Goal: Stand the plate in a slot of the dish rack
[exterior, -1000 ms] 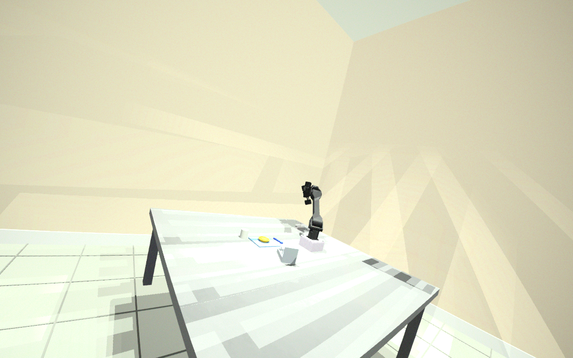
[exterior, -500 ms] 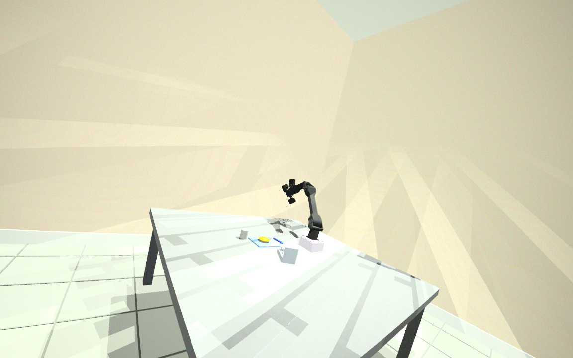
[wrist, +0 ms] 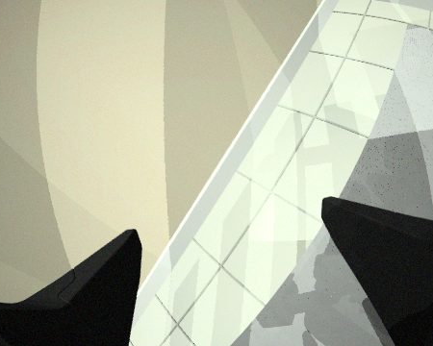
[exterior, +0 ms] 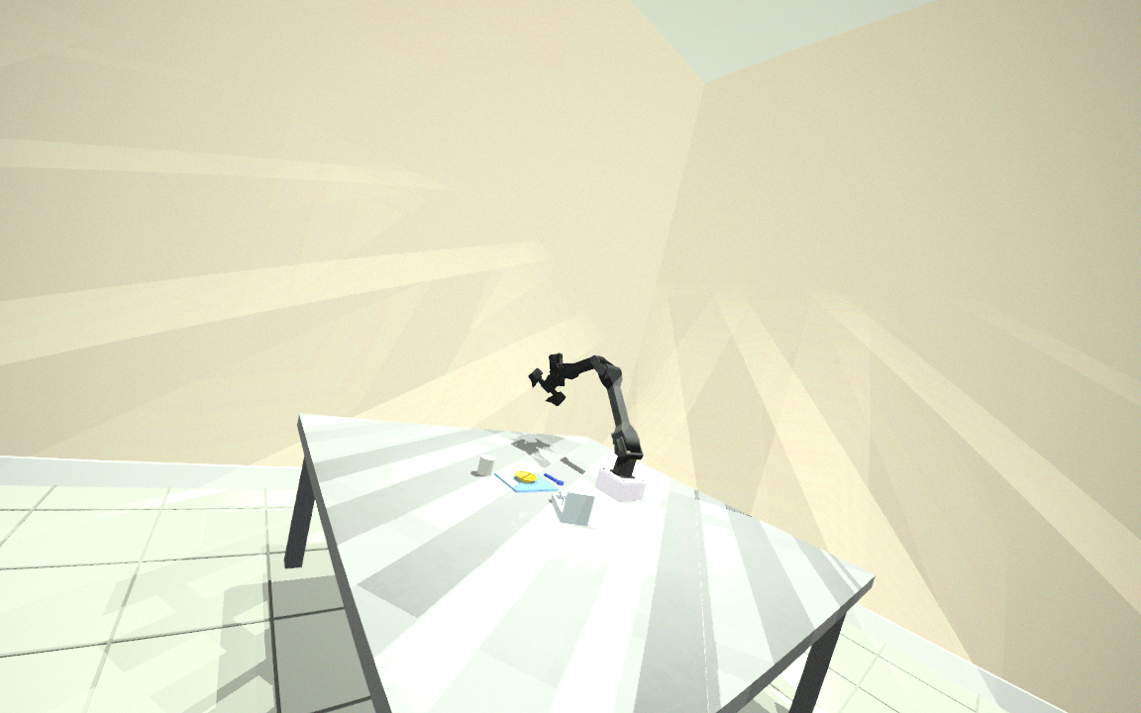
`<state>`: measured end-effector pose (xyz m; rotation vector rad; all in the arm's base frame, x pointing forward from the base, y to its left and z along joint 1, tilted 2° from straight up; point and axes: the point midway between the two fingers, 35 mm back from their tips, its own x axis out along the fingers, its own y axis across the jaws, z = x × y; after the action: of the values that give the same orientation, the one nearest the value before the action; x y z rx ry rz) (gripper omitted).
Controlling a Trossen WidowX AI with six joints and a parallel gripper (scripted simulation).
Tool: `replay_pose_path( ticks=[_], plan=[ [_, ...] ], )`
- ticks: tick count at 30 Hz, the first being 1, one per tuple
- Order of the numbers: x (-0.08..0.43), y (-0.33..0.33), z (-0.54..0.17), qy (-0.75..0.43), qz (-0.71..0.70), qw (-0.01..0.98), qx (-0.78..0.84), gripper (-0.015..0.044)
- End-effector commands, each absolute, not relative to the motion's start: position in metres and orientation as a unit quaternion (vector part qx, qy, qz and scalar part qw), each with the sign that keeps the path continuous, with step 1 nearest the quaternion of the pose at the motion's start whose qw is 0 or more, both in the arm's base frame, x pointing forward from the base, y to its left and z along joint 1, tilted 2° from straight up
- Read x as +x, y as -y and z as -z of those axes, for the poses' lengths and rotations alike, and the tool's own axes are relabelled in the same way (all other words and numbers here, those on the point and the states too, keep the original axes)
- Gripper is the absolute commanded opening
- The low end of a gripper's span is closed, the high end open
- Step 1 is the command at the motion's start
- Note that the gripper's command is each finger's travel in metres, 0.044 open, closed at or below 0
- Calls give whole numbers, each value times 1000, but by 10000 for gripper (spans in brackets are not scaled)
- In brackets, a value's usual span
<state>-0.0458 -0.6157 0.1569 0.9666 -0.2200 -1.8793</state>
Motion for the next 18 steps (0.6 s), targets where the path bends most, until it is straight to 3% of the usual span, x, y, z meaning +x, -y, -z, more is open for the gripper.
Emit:
replay_pose_path(
  ticks=[1,18],
  plan=[
    [-9,608,-154,45,757,516,399,400],
    [153,535,-114,-189,649,633,377,400]
  ],
)
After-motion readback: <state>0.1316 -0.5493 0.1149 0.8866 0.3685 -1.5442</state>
